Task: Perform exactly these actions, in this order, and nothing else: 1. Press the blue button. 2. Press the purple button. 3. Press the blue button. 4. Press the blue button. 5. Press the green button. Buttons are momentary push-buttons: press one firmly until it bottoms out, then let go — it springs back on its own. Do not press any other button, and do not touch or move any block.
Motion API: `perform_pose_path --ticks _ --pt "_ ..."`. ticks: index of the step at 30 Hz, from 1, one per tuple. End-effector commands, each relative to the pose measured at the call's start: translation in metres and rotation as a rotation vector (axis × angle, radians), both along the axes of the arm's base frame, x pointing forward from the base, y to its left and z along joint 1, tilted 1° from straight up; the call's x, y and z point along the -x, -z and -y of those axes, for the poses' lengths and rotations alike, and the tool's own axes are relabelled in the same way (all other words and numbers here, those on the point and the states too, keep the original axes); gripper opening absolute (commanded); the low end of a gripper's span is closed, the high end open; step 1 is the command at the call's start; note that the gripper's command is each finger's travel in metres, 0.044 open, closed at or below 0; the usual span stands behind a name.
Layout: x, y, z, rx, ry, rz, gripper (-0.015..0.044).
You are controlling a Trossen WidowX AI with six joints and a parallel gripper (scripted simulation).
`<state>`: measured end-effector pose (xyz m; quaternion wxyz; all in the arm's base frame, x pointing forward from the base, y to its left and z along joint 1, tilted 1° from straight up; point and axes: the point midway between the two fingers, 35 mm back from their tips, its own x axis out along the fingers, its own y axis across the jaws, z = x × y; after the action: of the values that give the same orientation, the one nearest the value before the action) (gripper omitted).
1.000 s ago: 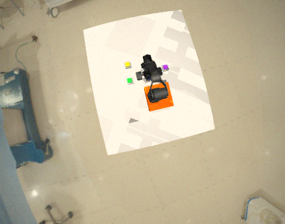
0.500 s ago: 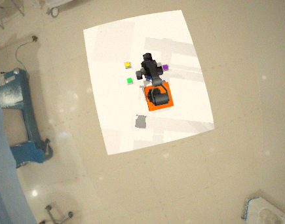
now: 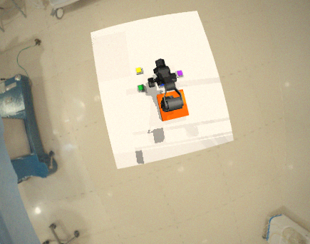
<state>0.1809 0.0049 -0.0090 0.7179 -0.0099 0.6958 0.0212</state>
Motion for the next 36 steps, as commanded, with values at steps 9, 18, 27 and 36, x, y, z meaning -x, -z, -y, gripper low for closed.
perform_pose_path --ticks 9,18,27,36 --pt "0.003 0.009 0.000 -0.001 0.004 -0.008 0.0020" --pt "0.003 0.009 0.000 -0.001 0.004 -0.008 0.0020" --pt "0.003 -0.025 0.000 -0.001 0.004 -0.007 0.0020" --pt "0.004 -0.084 0.001 -0.001 0.004 -0.007 0.0020"
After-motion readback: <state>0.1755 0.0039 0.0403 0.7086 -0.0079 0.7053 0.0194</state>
